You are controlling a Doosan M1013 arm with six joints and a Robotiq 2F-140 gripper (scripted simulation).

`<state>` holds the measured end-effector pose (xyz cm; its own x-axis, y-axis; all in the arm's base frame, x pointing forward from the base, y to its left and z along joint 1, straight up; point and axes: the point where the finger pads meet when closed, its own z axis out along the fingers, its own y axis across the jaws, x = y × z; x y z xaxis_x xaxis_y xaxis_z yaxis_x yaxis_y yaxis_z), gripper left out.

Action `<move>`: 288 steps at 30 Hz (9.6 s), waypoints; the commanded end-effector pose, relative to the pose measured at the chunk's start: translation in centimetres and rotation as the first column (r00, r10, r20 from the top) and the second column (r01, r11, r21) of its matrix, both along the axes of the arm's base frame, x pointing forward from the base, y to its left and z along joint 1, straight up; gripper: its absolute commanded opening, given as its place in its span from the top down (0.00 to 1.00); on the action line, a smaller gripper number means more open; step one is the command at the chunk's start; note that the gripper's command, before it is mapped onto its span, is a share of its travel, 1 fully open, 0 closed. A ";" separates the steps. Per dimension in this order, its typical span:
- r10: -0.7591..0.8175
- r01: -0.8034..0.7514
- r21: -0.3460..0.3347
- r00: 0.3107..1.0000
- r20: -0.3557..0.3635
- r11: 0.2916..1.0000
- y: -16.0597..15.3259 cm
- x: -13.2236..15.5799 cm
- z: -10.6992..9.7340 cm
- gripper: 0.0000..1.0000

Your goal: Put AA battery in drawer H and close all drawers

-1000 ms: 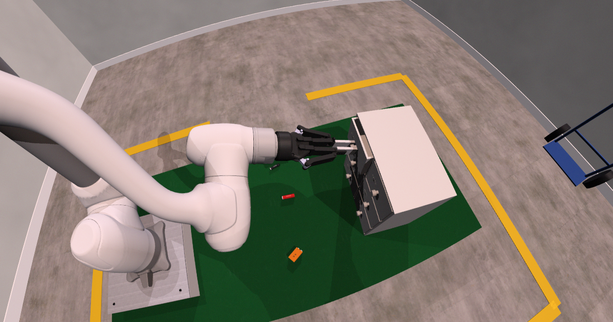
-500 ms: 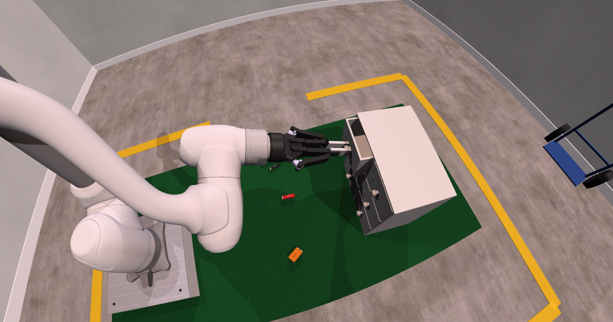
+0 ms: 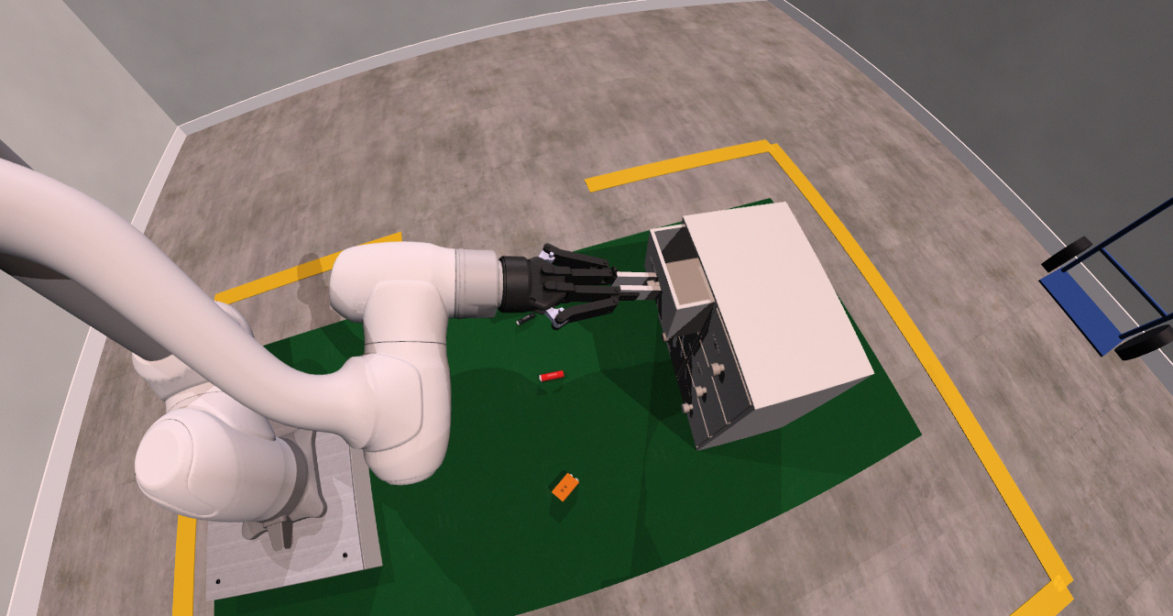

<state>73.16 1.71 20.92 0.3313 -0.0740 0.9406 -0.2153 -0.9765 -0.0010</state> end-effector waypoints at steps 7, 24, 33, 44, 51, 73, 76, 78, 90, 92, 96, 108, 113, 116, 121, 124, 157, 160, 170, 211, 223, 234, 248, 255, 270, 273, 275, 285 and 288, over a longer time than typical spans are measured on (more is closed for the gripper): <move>0.000 0.000 0.000 1.000 0.000 1.000 0.2 -0.8 0.0 0.92; 0.000 0.000 0.000 1.000 0.000 1.000 0.3 -1.5 0.0 0.92; 0.000 0.000 0.000 1.000 0.000 1.000 0.3 -1.6 0.0 0.92; 0.000 0.000 0.000 1.000 0.000 1.000 0.3 -1.6 0.0 0.90; 0.000 0.000 0.000 1.000 0.000 1.000 0.3 -1.6 0.0 0.82; 0.000 0.000 0.000 1.000 0.000 1.000 1.3 -5.8 0.0 0.80; 0.000 0.000 0.000 1.000 0.000 1.000 1.4 -6.3 0.0 0.80; 0.000 0.000 0.000 1.000 0.000 1.000 1.4 -6.4 0.0 0.80; 0.000 0.000 0.000 1.000 0.000 1.000 2.1 -9.4 1.2 0.80; 0.000 0.000 0.000 1.000 0.000 1.000 2.2 -9.9 1.4 0.80; 0.000 0.000 0.000 1.000 0.000 1.000 2.5 -11.2 1.9 0.80; -0.001 0.001 0.002 1.000 -0.010 1.000 2.5 -11.4 2.0 0.80; 0.000 0.001 0.010 0.999 -0.045 1.000 2.6 -11.7 2.3 0.80; -0.001 0.003 0.015 0.997 -0.075 1.000 2.6 -11.9 2.6 0.80; 0.001 0.003 0.029 0.991 -0.135 1.000 2.7 -12.5 3.1 0.80; 0.001 0.005 0.033 0.987 -0.159 0.999 2.7 -12.7 3.3 0.80; 0.032 0.054 0.130 0.813 -0.581 0.990 4.0 -18.2 8.8 0.80; 0.033 0.065 0.134 0.782 -0.622 0.989 4.1 -18.5 9.1 0.80; 0.074 0.112 0.166 0.570 -0.819 0.980 4.6 -20.8 11.4 0.80; -0.023 0.521 0.204 0.397 -0.918 0.829 4.4 -19.6 8.0 0.80; -0.247 0.921 0.208 0.296 -0.923 0.328 3.4 -16.7 -1.9 0.80; -0.342 0.960 0.196 0.119 -0.932 -0.200 2.4 -15.6 -10.6 0.80; -0.308 0.606 0.162 -0.143 -0.941 -0.778 1.7 -15.7 -16.9 0.80; -0.235 0.298 0.156 -0.253 -0.938 -0.942 1.6 -15.7 -17.4 0.80; -0.150 -0.108 0.201 -0.363 -0.920 -0.974 1.6 -15.7 -17.4 0.83; -0.150 -0.108 0.201 -0.363 -0.920 -0.974 1.6 -15.7 -17.4 0.83; -0.150 -0.108 0.201 -0.363 -0.920 -0.974 1.6 -15.7 -17.4 0.83; -0.150 -0.108 0.201 -0.363 -0.920 -0.974 1.6 -15.7 -17.8 0.83; -0.150 -0.108 0.201 -0.363 -0.920 -0.974 1.6 -15.7 -18.3 0.83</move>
<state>57.44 3.31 3.01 -0.9828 0.1844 -0.0027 0.1844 0.9828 0.0007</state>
